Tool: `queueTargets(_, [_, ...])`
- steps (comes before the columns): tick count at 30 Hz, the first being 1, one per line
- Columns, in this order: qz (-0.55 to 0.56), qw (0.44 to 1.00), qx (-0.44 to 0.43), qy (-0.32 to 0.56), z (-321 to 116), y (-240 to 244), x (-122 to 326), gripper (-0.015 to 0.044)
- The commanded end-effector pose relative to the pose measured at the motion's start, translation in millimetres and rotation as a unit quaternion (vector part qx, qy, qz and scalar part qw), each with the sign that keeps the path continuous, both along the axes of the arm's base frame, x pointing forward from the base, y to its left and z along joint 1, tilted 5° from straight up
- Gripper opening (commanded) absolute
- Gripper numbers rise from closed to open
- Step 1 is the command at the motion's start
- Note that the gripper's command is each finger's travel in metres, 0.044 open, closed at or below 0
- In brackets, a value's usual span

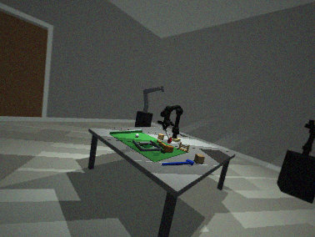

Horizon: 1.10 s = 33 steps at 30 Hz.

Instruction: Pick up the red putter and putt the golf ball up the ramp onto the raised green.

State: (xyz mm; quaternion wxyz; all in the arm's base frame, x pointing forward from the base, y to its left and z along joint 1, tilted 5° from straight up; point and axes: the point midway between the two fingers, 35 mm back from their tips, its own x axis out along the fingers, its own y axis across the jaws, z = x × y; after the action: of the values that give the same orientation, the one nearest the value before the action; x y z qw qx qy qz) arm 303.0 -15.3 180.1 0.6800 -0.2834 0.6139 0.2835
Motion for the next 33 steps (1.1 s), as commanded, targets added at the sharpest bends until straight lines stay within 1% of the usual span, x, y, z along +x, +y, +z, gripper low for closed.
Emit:
queueTargets(1, [-0.041, 0.999, 0.007, 0.001, -2, -16, 2, 0.0])
queueTargets(17, [-0.235, 0.972, 0.018, 0.011, -12, -100, -9, 0.0])
queueTargets(33, [-0.421, 0.906, 0.032, 0.019, -22, -180, -44, 0.0])
